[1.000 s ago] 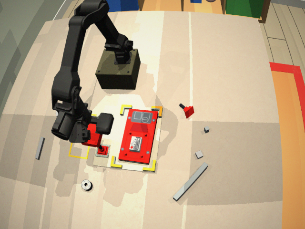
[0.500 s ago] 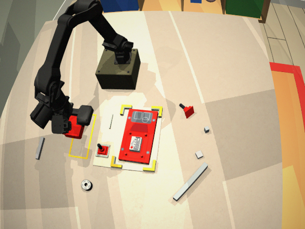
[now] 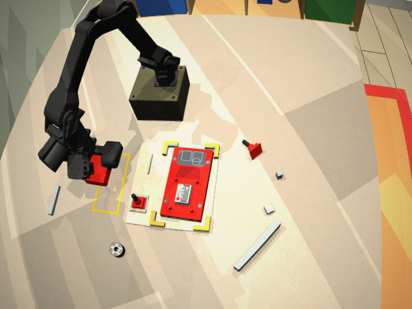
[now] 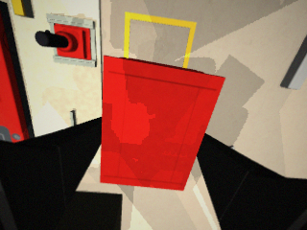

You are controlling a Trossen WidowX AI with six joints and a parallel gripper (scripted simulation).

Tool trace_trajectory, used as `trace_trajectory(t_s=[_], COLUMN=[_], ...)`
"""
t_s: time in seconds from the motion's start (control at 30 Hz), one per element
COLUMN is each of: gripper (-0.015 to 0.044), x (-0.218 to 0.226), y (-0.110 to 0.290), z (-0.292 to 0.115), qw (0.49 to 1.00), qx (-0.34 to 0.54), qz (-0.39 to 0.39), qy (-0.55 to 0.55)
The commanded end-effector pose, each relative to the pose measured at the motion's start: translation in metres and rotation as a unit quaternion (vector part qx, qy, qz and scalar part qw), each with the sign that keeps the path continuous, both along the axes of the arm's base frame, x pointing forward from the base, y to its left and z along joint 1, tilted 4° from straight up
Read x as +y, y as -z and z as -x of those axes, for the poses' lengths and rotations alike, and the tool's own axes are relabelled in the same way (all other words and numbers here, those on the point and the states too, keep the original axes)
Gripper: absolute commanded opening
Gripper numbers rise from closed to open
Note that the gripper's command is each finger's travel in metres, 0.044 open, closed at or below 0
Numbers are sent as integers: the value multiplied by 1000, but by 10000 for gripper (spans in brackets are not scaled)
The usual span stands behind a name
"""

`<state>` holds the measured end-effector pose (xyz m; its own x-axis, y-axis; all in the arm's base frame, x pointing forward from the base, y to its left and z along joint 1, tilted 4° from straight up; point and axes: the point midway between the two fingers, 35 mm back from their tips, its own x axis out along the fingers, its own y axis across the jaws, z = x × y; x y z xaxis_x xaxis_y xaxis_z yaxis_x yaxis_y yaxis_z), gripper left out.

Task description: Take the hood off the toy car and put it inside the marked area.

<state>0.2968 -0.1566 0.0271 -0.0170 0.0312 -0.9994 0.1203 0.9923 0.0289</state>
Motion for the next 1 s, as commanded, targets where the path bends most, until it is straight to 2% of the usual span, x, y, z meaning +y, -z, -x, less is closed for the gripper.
trace_trajectory(t_s=[0.0,0.97], gripper=[0,0], x=[-1,-1], y=[3,29], z=[0,0], qw=[1000,1000], qx=[1,0], qz=[2,2], qy=[-2,-2])
